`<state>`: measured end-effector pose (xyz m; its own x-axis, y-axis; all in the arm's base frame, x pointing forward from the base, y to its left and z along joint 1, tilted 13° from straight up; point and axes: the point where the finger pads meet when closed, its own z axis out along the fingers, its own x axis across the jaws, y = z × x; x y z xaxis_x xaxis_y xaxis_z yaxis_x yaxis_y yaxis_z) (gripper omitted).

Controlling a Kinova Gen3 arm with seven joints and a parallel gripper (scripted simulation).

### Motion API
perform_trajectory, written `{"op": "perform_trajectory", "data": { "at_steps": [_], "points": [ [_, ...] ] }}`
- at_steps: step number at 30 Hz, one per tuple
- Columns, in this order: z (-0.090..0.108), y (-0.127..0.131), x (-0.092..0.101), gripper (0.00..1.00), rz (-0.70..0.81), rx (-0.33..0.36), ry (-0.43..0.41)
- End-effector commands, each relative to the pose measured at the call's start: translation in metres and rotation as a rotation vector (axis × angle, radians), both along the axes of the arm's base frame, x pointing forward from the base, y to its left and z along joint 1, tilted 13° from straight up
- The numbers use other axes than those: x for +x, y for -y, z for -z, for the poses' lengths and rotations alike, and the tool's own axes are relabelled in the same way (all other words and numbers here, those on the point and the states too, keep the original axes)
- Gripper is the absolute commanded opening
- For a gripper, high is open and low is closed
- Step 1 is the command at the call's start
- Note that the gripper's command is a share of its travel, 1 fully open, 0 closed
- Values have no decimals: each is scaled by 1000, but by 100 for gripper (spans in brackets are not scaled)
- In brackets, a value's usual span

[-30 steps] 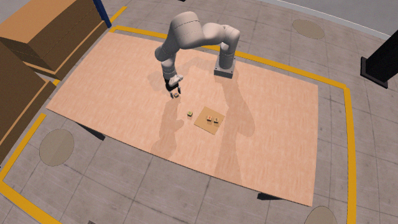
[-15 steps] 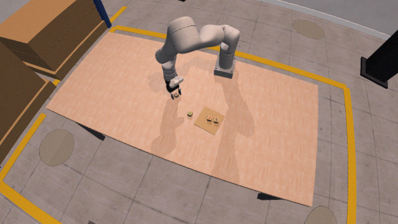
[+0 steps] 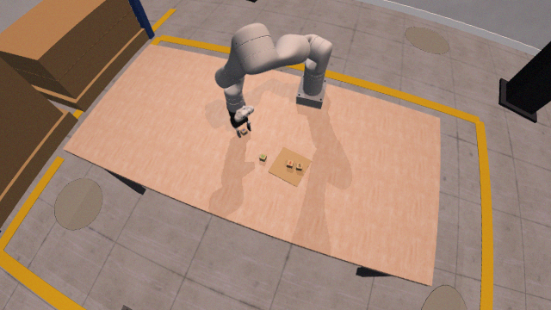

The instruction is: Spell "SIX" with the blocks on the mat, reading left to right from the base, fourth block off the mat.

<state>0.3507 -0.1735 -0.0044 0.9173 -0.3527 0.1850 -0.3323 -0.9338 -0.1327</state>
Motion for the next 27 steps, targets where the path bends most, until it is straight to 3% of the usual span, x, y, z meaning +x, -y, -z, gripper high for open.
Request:
{"op": "perform_trajectory", "data": {
  "at_steps": [1, 19, 20, 27],
  "points": [
    [-1, 0, 0, 100, 0, -1, 1],
    [-1, 0, 0, 100, 0, -1, 1],
    [-1, 0, 0, 79, 0, -1, 1],
    [-1, 0, 0, 79, 0, -1, 1]
  ]
}}
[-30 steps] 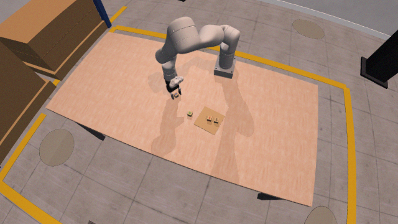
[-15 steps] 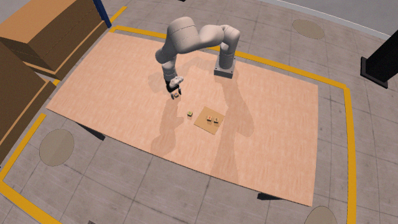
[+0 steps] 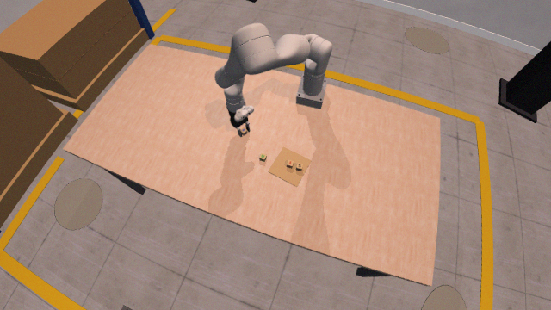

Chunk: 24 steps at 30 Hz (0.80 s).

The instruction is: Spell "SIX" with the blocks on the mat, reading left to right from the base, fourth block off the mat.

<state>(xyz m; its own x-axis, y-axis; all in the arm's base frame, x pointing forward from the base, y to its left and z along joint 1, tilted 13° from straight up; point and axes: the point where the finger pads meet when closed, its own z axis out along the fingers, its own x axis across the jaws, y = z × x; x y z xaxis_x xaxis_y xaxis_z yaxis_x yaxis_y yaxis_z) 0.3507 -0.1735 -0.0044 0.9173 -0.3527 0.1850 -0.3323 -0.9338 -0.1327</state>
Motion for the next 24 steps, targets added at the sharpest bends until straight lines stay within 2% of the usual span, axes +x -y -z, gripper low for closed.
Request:
{"op": "perform_trajectory", "data": {
  "at_steps": [1, 9, 10, 24],
  "points": [
    [-1, 0, 0, 79, 0, -1, 1],
    [-1, 0, 0, 79, 0, -1, 1],
    [-1, 0, 0, 49, 0, -1, 1],
    [-1, 0, 0, 49, 0, -1, 1]
  ]
}}
